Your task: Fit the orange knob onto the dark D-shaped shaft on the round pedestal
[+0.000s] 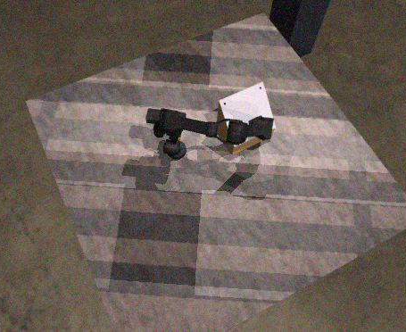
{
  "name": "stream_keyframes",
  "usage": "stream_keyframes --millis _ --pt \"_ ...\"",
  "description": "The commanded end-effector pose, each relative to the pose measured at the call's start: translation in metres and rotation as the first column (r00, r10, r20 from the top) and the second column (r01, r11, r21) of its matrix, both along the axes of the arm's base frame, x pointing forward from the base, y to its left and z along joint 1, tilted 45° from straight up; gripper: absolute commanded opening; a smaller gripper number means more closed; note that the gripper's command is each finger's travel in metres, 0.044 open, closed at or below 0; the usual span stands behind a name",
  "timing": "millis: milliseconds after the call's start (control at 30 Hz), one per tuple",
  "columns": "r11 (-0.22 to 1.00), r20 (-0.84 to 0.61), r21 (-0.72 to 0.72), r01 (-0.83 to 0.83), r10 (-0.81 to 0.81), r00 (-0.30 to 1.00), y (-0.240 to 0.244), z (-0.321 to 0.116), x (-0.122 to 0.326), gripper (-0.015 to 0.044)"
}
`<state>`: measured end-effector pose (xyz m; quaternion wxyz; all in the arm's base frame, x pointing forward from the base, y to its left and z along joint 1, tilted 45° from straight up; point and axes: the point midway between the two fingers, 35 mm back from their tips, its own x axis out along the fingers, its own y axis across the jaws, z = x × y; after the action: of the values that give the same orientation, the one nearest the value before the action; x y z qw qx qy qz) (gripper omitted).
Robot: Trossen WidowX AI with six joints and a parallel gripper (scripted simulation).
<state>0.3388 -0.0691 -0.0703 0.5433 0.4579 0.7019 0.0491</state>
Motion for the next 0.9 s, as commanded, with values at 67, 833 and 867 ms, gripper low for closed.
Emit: stream_keyframes --millis 67,833,867 --pt "1.000 0.001 0.000 0.003 -0.003 1.000 0.0010 -0.0010 -0.0027 0.0000" --pt "1.000 -0.005 0.000 0.009 -0.009 1.000 -0.0028 0.0016 0.0006 0.0000" --pt "1.000 -0.017 0.000 0.021 -0.021 1.000 -0.0029 0.0017 0.0006 0.0000"
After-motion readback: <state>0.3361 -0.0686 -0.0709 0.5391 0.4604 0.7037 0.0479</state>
